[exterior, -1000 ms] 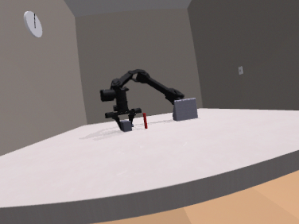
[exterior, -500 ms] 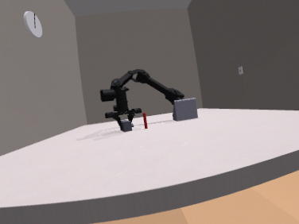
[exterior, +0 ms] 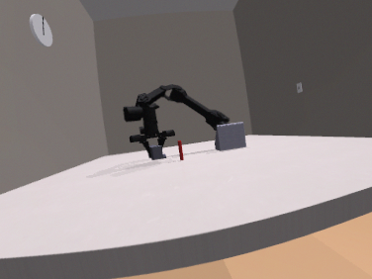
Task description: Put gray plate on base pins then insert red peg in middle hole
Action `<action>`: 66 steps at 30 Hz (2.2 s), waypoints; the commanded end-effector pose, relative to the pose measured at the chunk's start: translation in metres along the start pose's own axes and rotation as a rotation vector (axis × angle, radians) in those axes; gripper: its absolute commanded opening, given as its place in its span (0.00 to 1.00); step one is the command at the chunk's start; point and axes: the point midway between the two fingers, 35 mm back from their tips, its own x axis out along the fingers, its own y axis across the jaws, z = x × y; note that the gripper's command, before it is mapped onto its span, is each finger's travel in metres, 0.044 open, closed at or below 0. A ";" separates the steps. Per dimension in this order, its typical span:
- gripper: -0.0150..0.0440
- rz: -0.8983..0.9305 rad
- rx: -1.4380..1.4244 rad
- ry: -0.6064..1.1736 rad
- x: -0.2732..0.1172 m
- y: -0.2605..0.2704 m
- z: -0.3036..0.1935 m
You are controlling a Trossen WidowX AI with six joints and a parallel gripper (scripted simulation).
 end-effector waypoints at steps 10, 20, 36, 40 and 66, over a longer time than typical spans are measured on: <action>0.25 0.011 0.006 0.008 -0.043 0.005 0.001; 0.25 0.010 0.006 0.009 -0.075 0.003 0.001; 0.25 0.008 0.009 0.008 -0.114 -0.005 0.006; 0.25 0.010 0.029 0.011 -0.108 -0.006 0.017; 0.25 0.013 0.170 0.015 -0.065 -0.023 0.090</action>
